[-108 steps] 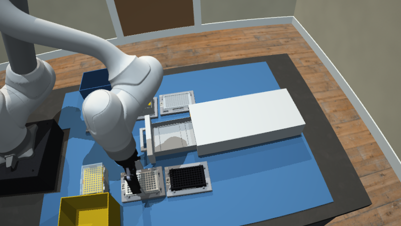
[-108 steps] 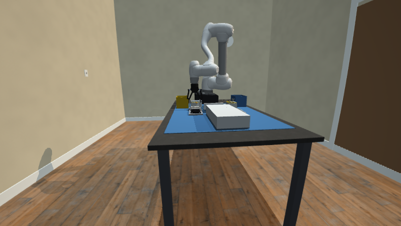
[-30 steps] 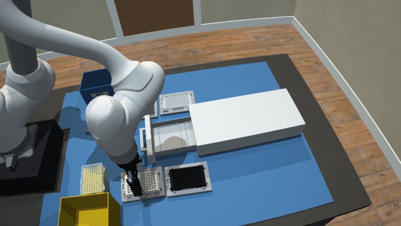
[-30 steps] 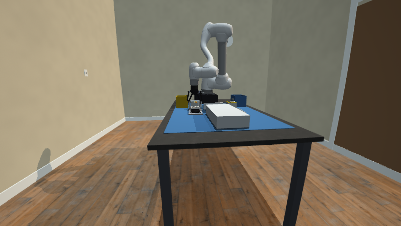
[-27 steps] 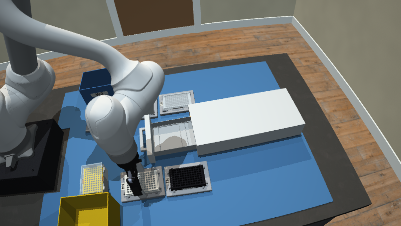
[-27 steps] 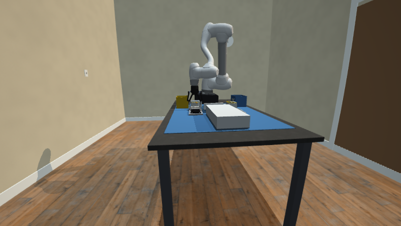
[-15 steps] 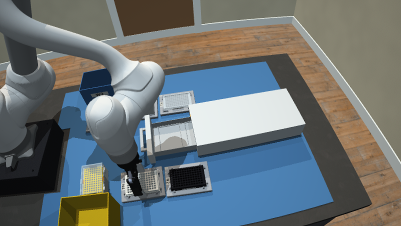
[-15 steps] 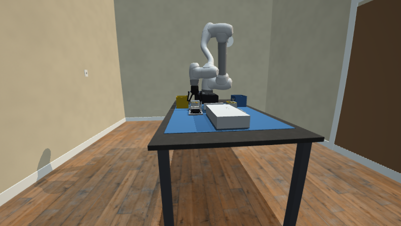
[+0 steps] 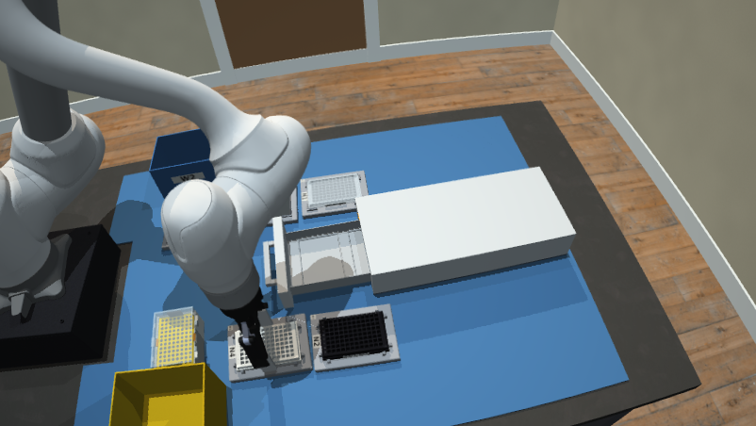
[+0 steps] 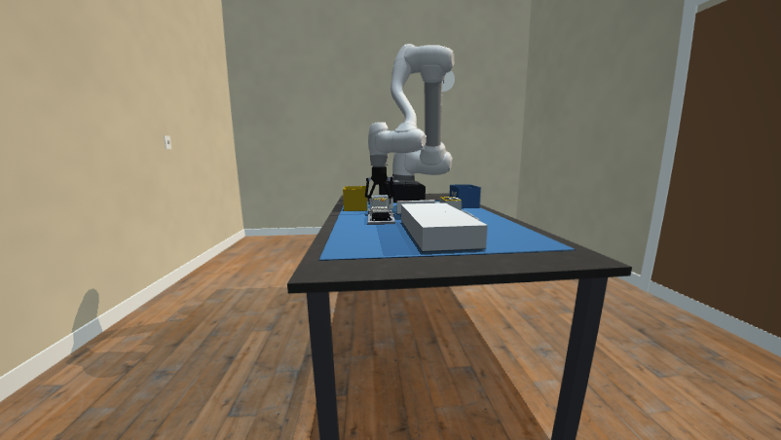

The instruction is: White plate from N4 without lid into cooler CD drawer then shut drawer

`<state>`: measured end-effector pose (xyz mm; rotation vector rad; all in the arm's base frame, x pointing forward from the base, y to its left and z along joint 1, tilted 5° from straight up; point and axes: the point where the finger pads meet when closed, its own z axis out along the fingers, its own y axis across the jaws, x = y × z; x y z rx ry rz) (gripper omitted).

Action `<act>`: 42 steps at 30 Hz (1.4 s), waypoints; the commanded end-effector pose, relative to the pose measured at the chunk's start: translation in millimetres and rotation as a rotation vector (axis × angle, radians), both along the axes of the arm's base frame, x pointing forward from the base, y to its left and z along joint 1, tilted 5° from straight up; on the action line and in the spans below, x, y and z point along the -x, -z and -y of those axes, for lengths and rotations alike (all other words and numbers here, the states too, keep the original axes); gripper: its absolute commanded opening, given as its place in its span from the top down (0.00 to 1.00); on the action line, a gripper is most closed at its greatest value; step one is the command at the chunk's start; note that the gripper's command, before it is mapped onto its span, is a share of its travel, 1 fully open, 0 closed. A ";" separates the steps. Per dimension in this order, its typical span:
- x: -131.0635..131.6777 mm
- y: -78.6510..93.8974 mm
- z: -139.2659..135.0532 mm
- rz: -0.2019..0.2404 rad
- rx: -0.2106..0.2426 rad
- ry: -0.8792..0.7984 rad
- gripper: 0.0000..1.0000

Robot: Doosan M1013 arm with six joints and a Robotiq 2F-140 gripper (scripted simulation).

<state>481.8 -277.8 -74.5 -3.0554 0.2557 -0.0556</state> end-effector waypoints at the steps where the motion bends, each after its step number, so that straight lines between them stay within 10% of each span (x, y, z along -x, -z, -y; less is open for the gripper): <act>1: 1.2 2.8 -3.1 0.000 -0.001 -0.006 0.41; 11: 1.2 2.8 -3.1 0.000 -0.001 -0.006 0.45; 12: 1.2 2.8 -3.1 0.000 -0.001 -0.006 1.00; 42: 1.2 2.8 -3.1 0.000 -0.001 -0.006 1.00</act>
